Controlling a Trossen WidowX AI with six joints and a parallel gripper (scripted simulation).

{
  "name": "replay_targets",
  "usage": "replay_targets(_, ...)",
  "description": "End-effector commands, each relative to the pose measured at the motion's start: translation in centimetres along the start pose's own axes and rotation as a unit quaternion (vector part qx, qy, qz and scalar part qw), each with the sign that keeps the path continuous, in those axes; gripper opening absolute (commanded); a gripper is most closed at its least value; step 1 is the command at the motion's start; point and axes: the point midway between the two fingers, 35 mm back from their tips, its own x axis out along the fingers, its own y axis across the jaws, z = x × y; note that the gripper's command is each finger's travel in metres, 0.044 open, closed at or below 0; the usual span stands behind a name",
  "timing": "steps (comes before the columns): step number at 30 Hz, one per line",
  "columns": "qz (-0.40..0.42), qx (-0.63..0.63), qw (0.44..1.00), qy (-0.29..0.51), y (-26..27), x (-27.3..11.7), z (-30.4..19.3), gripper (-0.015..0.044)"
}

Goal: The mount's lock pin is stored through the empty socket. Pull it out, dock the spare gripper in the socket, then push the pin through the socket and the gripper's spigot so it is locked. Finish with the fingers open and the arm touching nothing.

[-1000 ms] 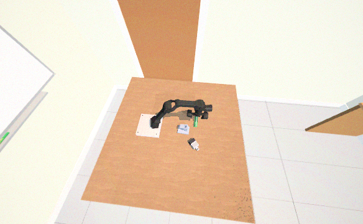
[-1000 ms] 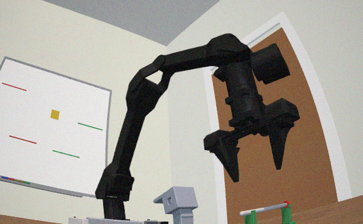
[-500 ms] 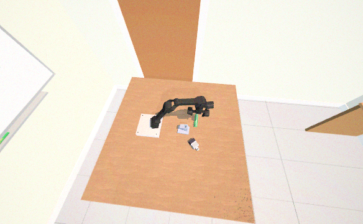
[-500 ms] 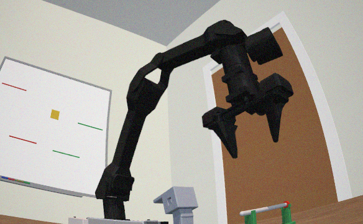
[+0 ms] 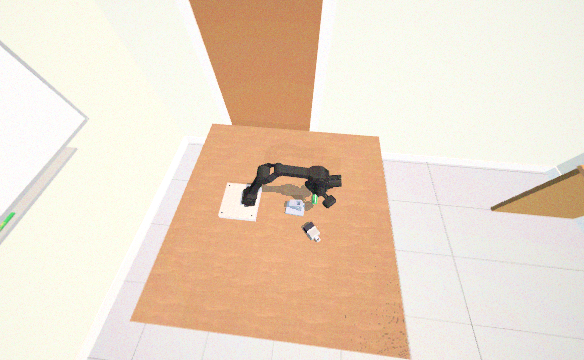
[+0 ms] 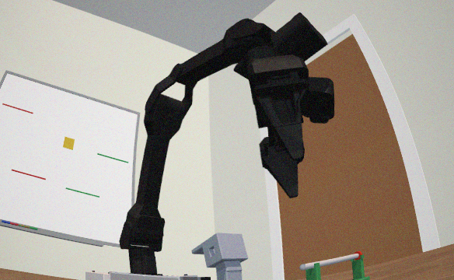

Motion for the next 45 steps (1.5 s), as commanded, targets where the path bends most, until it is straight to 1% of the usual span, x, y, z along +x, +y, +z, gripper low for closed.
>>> replay_targets(1, -0.096, 0.367, 0.925, -0.032, -5.0, 1.1, -5.4, 0.044)
replay_targets(5, -0.128, 0.504, 0.852, -0.058, -6.6, 1.5, -7.8, 0.044)
replay_targets(11, -0.167, 0.68, 0.706, -0.108, -8.5, 1.8, -11.7, 0.044)
replay_targets(12, -0.17, 0.693, 0.691, -0.113, -8.7, 1.8, -12.1, 0.044)
replay_targets(26, -0.171, 0.698, 0.686, -0.114, -8.7, 2.0, -12.2, 0.044)
replay_targets(30, -0.171, 0.698, 0.686, -0.114, -8.6, 3.6, -12.2, 0.044)
replay_targets(37, -0.171, 0.698, 0.686, -0.114, -8.0, 8.4, -12.4, 0.044)
replay_targets(45, -0.171, 0.698, 0.686, -0.114, -8.0, 9.4, -12.3, 0.044)
